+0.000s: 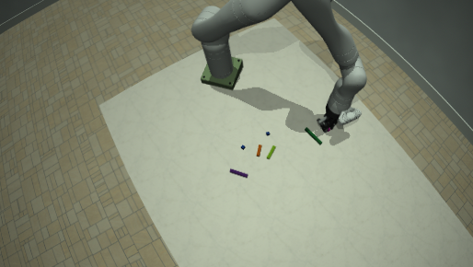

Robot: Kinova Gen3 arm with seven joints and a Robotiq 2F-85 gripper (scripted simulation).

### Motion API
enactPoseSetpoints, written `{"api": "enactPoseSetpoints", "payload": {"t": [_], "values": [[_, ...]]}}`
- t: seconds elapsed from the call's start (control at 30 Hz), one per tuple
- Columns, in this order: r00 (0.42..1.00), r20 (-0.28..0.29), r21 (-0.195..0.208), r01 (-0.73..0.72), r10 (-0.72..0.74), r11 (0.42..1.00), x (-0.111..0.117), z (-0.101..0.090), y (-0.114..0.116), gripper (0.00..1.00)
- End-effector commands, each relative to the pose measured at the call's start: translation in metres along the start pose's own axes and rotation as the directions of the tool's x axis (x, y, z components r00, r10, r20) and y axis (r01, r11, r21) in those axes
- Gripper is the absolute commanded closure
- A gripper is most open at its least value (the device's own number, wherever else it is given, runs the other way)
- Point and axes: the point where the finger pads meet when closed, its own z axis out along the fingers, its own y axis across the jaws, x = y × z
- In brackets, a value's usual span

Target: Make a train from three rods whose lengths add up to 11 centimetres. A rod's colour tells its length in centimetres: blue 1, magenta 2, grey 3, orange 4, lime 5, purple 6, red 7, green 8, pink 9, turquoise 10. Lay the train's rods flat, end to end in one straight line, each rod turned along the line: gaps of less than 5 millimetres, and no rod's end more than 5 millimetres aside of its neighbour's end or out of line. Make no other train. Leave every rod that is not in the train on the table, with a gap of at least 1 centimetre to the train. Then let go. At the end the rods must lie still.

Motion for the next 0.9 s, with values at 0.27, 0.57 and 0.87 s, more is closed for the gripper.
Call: {"api": "enactPoseSetpoints", "payload": {"t": [0.27, 0.57, 0.87], "values": [[1.000, -0.001, 0.001, 0.000, 0.000, 1.000, 0.0005, -0.0007, -0.0004, 0.76], [1.000, -0.001, 0.001, 0.000, 0.000, 1.000, 0.0005, -0.0007, -0.0004, 0.95], [1.000, -0.001, 0.001, 0.000, 0.000, 1.000, 0.0005, -0.0007, -0.0004, 0.95]]}}
